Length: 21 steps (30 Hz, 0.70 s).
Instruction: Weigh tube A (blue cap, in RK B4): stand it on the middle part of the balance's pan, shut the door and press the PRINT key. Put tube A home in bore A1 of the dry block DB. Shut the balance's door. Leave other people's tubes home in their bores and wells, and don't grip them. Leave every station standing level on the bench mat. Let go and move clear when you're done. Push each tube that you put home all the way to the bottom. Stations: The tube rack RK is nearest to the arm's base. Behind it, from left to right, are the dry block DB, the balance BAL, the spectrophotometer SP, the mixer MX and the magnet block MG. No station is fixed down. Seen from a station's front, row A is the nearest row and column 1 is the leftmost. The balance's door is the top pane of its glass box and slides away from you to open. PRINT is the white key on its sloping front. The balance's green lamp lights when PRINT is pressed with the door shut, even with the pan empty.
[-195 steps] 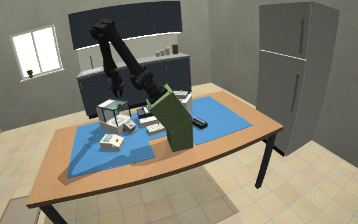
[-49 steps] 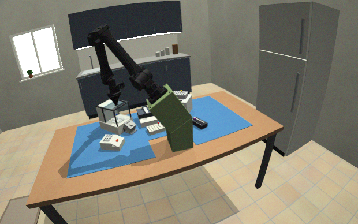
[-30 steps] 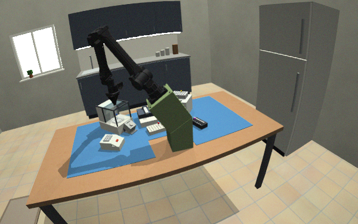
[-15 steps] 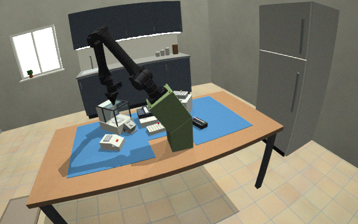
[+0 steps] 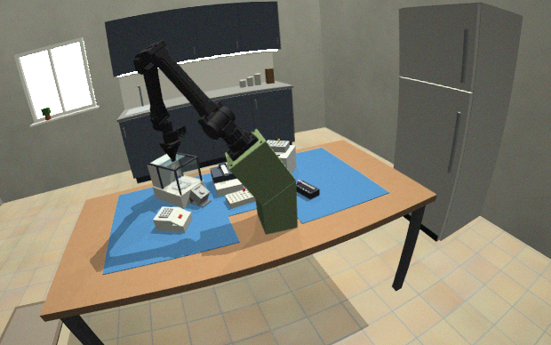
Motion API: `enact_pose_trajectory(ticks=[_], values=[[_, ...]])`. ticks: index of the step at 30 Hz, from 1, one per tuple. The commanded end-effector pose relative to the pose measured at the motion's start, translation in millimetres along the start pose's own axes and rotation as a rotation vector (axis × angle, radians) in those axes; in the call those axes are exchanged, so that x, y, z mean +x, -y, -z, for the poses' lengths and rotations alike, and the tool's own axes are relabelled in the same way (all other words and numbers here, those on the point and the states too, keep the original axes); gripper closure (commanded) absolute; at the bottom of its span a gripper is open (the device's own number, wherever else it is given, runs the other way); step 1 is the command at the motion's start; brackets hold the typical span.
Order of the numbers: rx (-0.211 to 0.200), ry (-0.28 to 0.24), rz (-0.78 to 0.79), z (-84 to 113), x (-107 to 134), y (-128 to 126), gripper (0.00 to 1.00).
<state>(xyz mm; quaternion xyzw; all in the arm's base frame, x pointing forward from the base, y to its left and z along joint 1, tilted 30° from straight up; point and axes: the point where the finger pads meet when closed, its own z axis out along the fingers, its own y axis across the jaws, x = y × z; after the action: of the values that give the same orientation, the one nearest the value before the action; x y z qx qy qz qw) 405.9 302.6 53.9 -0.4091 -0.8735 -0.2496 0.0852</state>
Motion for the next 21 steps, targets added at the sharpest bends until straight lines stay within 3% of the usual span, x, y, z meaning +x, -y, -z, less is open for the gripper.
enact_pose_trajectory(ticks=[1, 21], values=[[-0.004, 0.001, 0.004, -1.7, 3.0, -17.0, 0.94], [-0.005, 0.001, 0.004, -1.5, 3.1, -35.4, 0.94]])
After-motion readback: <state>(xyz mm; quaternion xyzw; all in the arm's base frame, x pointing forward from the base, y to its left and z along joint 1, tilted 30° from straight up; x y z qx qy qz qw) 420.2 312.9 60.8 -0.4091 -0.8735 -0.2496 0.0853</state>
